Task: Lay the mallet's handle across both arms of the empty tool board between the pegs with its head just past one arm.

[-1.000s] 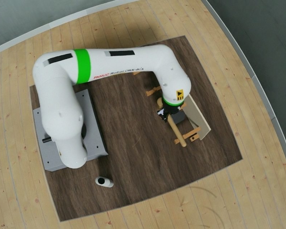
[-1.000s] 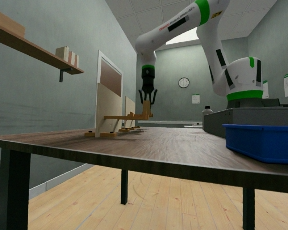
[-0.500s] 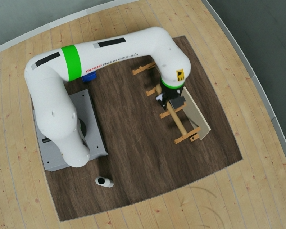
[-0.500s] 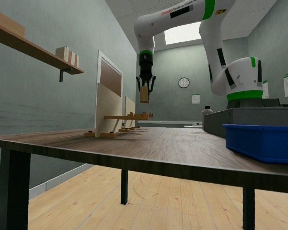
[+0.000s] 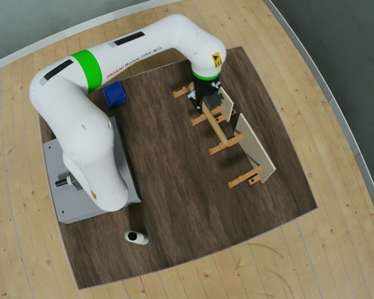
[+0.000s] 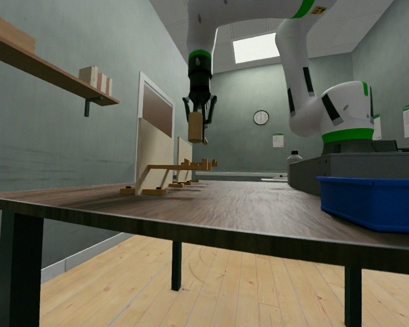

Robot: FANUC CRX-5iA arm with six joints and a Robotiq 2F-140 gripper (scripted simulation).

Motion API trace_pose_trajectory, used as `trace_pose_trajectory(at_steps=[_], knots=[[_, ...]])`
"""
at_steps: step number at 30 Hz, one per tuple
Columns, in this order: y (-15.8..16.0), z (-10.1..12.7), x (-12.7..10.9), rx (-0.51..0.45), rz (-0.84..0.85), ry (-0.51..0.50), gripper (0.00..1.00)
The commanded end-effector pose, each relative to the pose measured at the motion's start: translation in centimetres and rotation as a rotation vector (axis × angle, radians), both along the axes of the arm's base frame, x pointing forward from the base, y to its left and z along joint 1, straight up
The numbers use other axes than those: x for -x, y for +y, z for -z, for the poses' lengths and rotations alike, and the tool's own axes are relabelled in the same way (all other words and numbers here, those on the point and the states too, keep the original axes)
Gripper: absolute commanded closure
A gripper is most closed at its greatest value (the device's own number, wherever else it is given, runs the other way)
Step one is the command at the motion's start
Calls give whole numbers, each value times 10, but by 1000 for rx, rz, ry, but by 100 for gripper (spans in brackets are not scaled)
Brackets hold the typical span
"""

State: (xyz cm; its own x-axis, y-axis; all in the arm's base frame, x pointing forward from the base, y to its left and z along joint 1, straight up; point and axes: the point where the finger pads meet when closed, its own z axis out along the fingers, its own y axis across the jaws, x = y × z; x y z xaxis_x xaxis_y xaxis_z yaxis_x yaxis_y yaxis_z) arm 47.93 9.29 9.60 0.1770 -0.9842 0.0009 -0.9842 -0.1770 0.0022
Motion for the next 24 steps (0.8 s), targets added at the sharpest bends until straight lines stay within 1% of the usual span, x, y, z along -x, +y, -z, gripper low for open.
trace_pose_trajectory(at_steps=[1,4,11,24], knots=[[41,3,9,4,2,-4,90],[62,5,17,4,2,-4,90],[119,10,43,4,2,-4,90],[122,10,44,4,-33,-4,90]])
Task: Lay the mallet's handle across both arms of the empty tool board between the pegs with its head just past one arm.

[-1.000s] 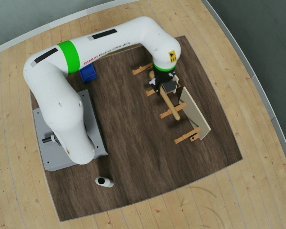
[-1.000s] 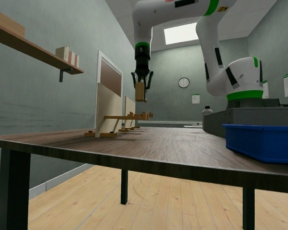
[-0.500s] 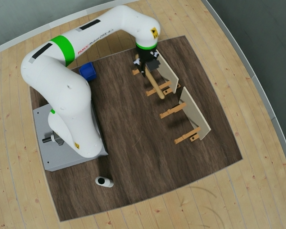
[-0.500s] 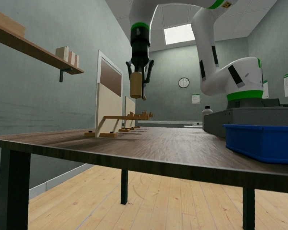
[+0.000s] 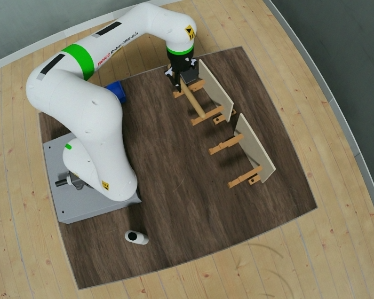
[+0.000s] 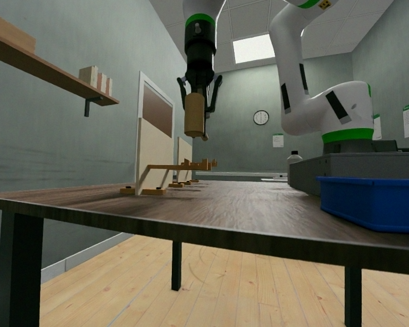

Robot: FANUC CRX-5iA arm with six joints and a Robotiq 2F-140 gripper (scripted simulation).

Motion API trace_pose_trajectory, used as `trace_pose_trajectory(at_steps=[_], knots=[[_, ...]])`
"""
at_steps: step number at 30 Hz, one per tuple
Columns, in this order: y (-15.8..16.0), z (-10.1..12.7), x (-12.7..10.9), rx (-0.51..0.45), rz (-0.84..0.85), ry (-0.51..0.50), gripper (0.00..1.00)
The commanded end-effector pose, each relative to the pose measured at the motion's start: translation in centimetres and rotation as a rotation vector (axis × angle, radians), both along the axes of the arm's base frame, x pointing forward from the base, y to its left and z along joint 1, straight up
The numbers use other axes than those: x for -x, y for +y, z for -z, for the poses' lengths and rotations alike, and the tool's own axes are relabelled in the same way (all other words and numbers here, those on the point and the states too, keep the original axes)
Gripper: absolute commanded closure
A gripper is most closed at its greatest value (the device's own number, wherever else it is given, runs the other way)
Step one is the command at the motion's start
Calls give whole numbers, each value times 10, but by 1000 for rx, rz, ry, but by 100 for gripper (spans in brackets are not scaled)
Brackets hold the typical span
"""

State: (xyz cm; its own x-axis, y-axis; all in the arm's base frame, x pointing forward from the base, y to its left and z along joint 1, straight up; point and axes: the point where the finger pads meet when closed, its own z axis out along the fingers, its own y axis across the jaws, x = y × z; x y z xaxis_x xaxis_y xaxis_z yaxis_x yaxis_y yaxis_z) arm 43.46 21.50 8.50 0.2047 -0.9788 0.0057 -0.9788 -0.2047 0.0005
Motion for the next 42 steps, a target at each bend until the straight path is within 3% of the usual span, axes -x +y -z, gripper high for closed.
trace_pose_trajectory(at_steps=[1,4,8,10,14,42], knots=[[0,-1,-1,-1,-5,-1,90],[0,11,-1,0,-5,-1,90],[-1,52,0,0,-5,-1,90],[-1,52,0,0,-5,-1,90],[-2,81,0,0,-5,-1,90],[-1,99,-1,-1,-5,-1,90]])
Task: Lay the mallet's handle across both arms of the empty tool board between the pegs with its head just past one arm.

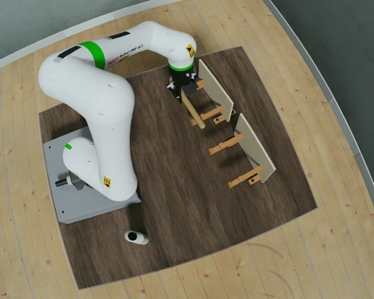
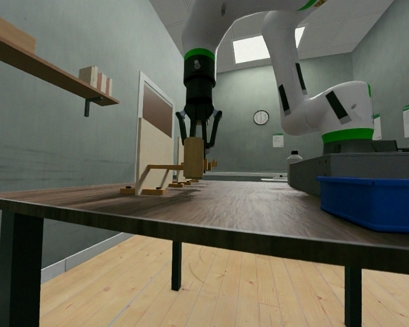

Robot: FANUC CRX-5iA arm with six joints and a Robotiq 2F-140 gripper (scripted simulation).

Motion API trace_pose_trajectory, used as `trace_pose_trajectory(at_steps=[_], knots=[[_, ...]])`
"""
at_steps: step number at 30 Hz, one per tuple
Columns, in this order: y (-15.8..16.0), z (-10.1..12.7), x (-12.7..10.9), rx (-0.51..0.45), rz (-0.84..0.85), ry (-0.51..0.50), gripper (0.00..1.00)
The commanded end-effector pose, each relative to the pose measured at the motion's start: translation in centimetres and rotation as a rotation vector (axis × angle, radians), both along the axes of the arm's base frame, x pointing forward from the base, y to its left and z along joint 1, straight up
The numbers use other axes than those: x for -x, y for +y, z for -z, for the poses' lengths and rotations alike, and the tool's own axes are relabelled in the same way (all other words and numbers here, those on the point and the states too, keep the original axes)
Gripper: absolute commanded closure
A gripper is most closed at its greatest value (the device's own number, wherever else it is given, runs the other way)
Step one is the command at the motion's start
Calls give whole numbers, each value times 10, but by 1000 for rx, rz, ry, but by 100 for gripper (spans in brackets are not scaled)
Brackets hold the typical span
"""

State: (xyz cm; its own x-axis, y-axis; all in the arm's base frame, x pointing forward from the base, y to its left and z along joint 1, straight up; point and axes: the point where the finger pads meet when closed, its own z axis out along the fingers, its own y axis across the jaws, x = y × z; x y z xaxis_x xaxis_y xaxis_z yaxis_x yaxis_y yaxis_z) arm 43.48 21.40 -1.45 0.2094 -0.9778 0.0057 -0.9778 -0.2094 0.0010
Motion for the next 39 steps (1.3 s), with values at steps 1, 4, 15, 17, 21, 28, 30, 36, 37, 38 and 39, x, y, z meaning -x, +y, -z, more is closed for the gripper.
trace_pose_trajectory(at_steps=[1,4,15,17,21,28,30,36,37,38,39], knots=[[0,-1,-1,-1,0,-2,90],[0,-1,-1,-1,0,-2,90],[0,-1,-1,-1,0,-2,0],[0,-1,-1,-1,0,-2,0],[0,-1,-1,-1,0,-2,0],[0,-1,-1,-1,0,-2,0],[0,-1,-1,-1,0,-2,0],[0,-1,-1,-1,0,-2,0],[0,-1,-1,-1,0,-2,0],[0,-1,-1,-1,0,-2,0],[0,-1,-1,-1,0,-2,0]])
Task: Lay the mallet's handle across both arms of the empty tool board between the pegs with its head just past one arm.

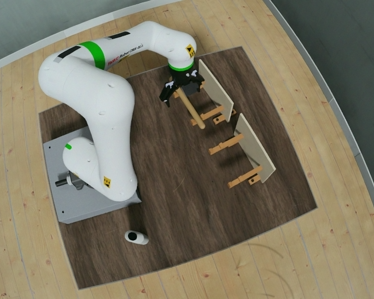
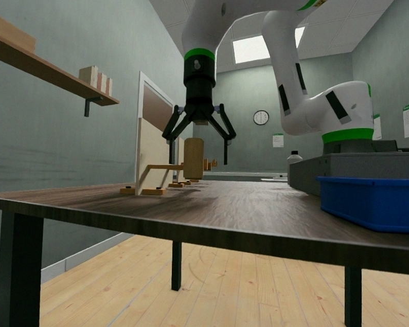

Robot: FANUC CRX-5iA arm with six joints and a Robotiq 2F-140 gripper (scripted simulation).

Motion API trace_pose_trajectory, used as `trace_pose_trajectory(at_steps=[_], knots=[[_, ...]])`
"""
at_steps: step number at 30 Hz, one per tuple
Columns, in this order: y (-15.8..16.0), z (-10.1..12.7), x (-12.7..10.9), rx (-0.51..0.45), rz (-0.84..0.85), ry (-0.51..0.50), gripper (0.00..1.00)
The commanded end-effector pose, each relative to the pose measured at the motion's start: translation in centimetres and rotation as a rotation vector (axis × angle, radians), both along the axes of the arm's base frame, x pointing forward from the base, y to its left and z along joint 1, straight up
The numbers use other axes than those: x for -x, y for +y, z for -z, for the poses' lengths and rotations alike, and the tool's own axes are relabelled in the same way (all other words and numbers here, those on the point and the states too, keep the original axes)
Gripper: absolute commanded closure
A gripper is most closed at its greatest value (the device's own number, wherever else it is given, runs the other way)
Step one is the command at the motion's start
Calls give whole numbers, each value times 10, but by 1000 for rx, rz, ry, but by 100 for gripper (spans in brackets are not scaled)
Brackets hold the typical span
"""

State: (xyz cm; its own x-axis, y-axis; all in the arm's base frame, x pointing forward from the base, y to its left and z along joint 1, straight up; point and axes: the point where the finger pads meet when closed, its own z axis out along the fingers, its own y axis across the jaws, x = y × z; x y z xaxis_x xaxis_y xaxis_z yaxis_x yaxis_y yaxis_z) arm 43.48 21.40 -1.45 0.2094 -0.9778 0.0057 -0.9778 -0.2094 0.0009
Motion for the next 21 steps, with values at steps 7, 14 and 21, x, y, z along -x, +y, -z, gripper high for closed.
trace_pose_trajectory(at_steps=[7,14,21], knots=[[0,-59,0,-1,0,-2,0],[1,-100,-1,-1,0,-2,0],[1,-100,-1,-1,0,-2,0]])
